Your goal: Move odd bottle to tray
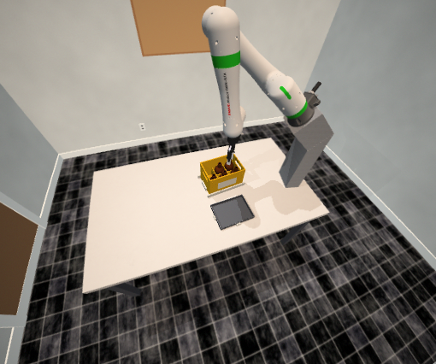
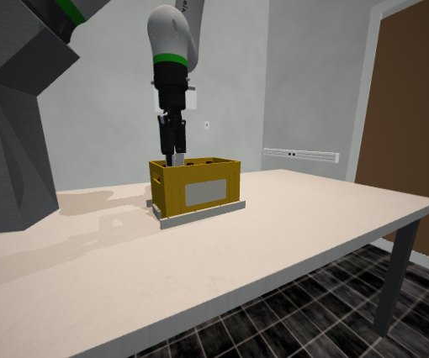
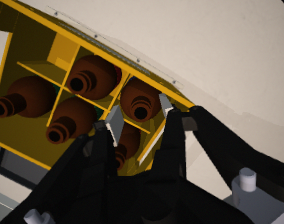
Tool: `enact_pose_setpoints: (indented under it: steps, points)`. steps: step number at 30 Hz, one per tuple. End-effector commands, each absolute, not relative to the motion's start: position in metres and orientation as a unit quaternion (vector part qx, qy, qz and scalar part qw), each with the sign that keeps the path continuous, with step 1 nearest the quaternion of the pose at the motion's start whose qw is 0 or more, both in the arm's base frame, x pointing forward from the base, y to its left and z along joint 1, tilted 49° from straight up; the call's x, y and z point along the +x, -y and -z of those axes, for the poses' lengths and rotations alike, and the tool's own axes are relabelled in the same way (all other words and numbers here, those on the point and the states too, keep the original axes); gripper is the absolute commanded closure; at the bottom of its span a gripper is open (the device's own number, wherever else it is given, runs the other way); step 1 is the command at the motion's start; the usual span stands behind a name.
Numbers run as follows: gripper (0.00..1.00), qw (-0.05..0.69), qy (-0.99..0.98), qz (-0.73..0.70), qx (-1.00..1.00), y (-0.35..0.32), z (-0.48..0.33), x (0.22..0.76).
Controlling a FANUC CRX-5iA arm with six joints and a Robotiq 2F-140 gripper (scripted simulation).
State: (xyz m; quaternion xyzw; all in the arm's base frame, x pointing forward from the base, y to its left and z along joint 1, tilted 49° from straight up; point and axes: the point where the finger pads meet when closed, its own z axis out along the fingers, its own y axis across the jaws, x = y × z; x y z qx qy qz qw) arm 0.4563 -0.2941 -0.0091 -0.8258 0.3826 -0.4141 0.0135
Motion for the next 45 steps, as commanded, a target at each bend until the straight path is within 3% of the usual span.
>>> enact_pose_setpoints:
  steps: [1, 21, 22, 45]
  points:
    - [0.56, 0.014, -0.383, 0.414, -0.826, 0.2943, 0.0088, 0.4562]
    - [0.56, 0.014, -0.383, 0.414, -0.826, 0.2943, 0.0088, 0.4562]
    - [0.90, 0.014, -0.383, 0.414, -0.826, 0.2943, 0.0088, 0.4562]
    - [0.90, 0.014, -0.383, 0.414, -0.826, 0.2943, 0.0088, 0.4562]
